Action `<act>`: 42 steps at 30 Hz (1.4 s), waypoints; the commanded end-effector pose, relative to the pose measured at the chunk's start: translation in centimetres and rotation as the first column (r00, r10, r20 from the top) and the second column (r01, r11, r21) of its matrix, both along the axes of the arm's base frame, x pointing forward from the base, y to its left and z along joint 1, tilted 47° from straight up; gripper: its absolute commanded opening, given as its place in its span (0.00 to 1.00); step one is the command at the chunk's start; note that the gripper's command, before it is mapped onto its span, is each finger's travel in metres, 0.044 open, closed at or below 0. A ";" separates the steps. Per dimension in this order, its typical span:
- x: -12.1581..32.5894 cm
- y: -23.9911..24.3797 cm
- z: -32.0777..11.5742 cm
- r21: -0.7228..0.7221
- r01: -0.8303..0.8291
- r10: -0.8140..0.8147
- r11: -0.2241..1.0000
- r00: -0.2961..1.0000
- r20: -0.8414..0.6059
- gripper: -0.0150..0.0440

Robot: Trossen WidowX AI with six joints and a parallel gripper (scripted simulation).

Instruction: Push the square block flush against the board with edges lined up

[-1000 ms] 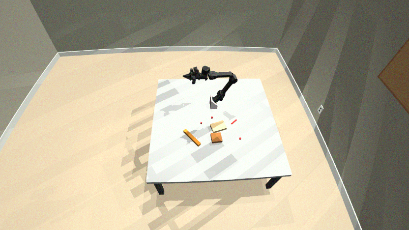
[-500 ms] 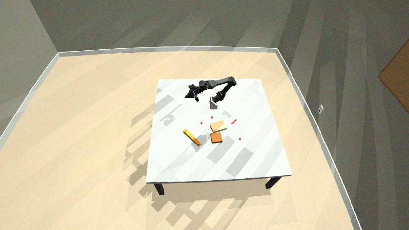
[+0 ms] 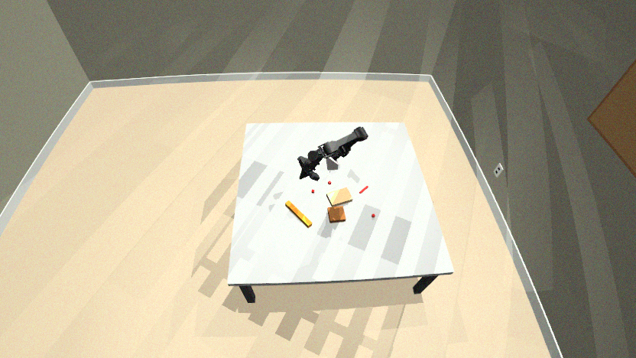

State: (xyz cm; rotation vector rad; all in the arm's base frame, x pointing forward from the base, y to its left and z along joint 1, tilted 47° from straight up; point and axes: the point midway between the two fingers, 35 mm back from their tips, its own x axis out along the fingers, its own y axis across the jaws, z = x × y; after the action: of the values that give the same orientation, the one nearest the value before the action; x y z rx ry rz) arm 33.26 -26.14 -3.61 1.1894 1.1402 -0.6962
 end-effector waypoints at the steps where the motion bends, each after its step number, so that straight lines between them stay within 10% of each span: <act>1: 0.8 4.4 -1.0 0.133 -0.048 0.053 0.990 0.998 -0.034 0.25; 19: 0.4 21.9 -1.7 0.616 -0.079 0.275 0.784 0.933 -0.231 0.25; 42: -0.1 26.9 -4.9 0.631 -0.074 0.284 0.772 0.928 -0.239 0.25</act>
State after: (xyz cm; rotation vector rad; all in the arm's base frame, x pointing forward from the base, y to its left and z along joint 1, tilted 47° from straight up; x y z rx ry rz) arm 33.27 0.33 -8.76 1.5031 1.8311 -0.3738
